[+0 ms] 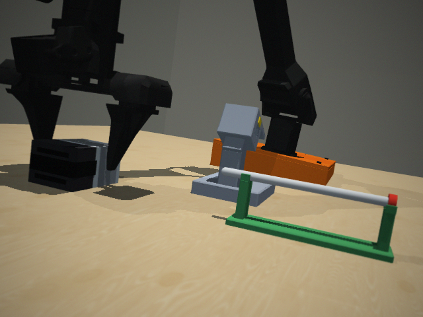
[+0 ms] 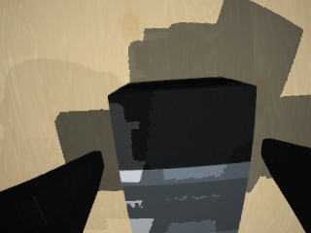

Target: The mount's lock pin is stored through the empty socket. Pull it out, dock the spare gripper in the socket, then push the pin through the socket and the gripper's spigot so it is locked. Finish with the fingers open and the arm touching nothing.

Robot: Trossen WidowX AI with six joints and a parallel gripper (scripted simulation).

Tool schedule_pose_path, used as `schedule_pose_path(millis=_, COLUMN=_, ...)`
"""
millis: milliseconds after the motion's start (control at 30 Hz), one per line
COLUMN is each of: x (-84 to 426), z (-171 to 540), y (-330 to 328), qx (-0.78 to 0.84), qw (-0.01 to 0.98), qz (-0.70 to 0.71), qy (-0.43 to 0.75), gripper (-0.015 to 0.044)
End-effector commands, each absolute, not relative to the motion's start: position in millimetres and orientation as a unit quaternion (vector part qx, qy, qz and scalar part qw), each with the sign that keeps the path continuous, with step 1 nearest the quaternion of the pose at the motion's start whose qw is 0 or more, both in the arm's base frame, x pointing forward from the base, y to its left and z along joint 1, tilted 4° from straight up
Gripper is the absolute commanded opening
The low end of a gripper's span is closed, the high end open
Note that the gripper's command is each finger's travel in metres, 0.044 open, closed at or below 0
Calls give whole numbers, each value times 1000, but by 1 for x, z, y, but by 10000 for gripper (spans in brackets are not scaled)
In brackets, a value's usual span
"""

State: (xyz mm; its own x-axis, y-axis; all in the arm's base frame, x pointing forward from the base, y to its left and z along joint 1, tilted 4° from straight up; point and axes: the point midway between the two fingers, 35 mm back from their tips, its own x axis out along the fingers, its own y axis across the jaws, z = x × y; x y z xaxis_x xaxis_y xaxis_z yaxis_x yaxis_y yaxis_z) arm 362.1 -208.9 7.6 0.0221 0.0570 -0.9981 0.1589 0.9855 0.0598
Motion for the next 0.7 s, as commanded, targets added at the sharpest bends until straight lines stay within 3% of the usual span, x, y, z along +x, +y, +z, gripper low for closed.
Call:
schedule_pose_path(millis=0, x=360, z=-2, y=-207, qx=80, qw=707, qz=-37, qy=701, gripper=440)
schedule_pose_path(millis=300, x=360, z=-9, y=-207, qx=80, qw=707, qz=-37, qy=701, gripper=440)
schedule_pose_path(millis=533, x=360, z=-9, y=-207, qx=80, qw=707, qz=-37, qy=701, gripper=256)
schedule_pose_path(millis=667, x=360, z=-9, y=-207, qx=80, qw=707, qz=-37, qy=701, gripper=230)
